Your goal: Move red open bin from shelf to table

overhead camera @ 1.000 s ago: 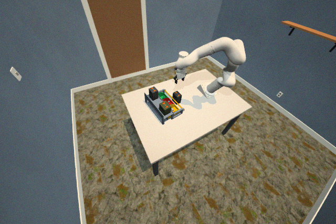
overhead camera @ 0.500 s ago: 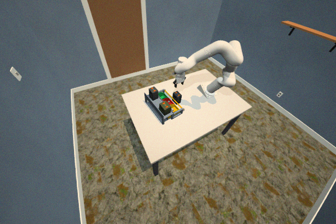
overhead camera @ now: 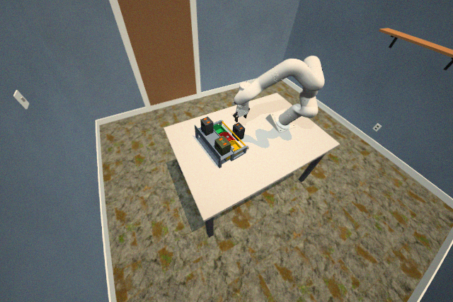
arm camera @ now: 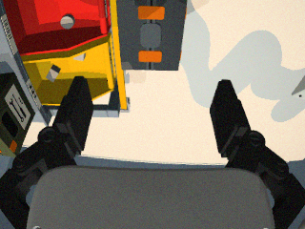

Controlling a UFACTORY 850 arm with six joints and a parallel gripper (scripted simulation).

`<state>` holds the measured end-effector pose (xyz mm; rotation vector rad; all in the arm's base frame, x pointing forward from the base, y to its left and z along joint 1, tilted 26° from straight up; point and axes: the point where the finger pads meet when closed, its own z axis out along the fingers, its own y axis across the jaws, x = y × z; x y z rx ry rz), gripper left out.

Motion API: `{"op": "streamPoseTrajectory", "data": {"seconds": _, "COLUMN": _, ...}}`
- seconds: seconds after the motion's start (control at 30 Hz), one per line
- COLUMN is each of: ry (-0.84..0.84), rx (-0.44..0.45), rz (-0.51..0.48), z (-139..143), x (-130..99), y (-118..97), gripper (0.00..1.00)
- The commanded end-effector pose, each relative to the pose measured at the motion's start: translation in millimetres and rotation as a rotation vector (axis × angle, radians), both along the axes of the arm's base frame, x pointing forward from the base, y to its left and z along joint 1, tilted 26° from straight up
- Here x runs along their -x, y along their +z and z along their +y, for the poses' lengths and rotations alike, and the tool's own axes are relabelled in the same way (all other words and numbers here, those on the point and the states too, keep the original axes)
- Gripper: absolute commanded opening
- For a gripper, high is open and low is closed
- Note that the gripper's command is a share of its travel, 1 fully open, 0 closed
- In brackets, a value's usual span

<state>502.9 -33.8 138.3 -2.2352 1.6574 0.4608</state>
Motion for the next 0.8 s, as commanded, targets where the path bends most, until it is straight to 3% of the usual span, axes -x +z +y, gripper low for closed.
{"op": "streamPoseTrajectory", "data": {"seconds": 0.0, "ry": -0.001, "rx": 0.0, "rz": -0.006, "z": 0.8, "x": -2.3, "y": -2.1, "gripper": 1.0}}
{"op": "streamPoseTrajectory", "data": {"seconds": 0.77, "ry": -0.001, "rx": 0.0, "rz": -0.006, "z": -3.4, "x": -2.9, "y": 6.7, "gripper": 1.0}}
